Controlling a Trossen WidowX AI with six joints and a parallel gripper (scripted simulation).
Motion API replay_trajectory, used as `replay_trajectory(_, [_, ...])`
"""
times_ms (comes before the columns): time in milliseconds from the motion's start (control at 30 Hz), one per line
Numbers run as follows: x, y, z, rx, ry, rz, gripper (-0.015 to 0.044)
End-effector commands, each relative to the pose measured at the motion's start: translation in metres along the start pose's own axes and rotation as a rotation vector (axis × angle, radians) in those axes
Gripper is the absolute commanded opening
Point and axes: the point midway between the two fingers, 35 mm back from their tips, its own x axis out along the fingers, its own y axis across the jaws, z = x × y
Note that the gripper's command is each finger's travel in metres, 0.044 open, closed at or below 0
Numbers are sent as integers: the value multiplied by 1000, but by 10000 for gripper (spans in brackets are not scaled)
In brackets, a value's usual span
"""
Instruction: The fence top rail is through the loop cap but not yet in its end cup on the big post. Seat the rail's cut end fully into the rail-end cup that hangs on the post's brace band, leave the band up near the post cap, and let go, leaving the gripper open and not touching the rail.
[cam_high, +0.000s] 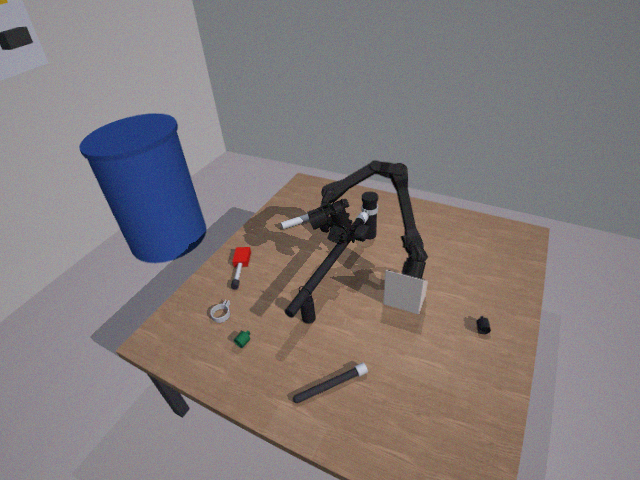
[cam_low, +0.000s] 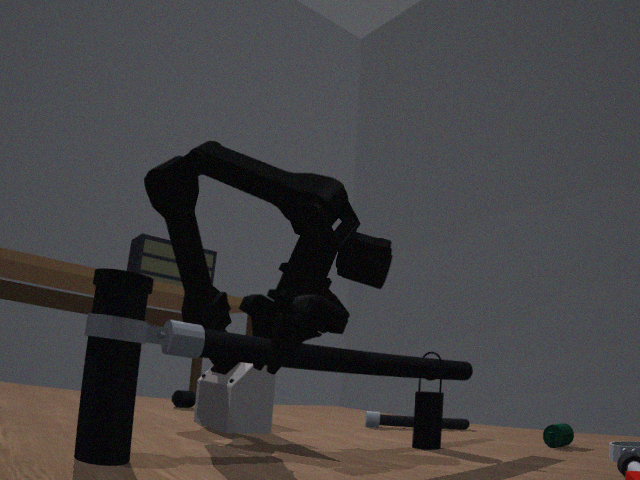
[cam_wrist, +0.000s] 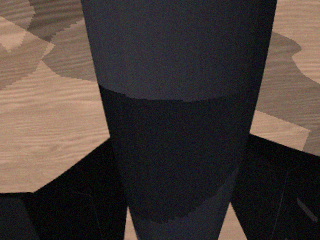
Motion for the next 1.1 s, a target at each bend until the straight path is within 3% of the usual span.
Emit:
replay_trajectory(0, [-1,0,0,1,1,-3,79])
replay_trajectory(467, [-22,1,12,-48,-7,-21,440])
replay_trajectory(833, [-47,5,25,-107,-10,-48,440])
replay_trajectory(1067, [-86,10,26,-120,-82,-137,440])
